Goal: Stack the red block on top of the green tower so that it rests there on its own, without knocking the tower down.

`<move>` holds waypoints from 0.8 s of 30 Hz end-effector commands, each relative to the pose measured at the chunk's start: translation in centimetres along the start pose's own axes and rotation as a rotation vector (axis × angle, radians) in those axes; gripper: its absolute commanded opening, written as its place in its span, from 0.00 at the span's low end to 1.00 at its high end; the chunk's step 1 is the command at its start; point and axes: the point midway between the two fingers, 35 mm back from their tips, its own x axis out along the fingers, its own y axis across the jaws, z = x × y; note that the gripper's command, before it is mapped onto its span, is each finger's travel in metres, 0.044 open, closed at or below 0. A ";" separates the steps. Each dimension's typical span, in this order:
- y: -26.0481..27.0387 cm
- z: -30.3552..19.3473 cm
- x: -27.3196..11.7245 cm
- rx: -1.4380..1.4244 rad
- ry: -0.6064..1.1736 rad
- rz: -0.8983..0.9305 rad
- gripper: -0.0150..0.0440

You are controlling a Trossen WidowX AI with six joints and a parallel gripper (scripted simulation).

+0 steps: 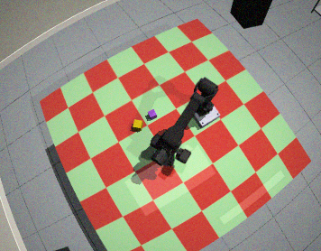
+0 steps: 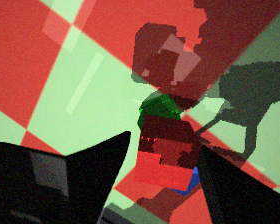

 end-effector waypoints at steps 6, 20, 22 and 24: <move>0.0 0.0 0.0 0.000 0.000 -0.001 1.00; 0.0 0.0 0.0 0.000 0.000 -0.001 1.00; 0.0 0.0 0.0 0.000 0.000 -0.001 1.00; 0.0 0.0 0.0 0.000 0.000 -0.001 1.00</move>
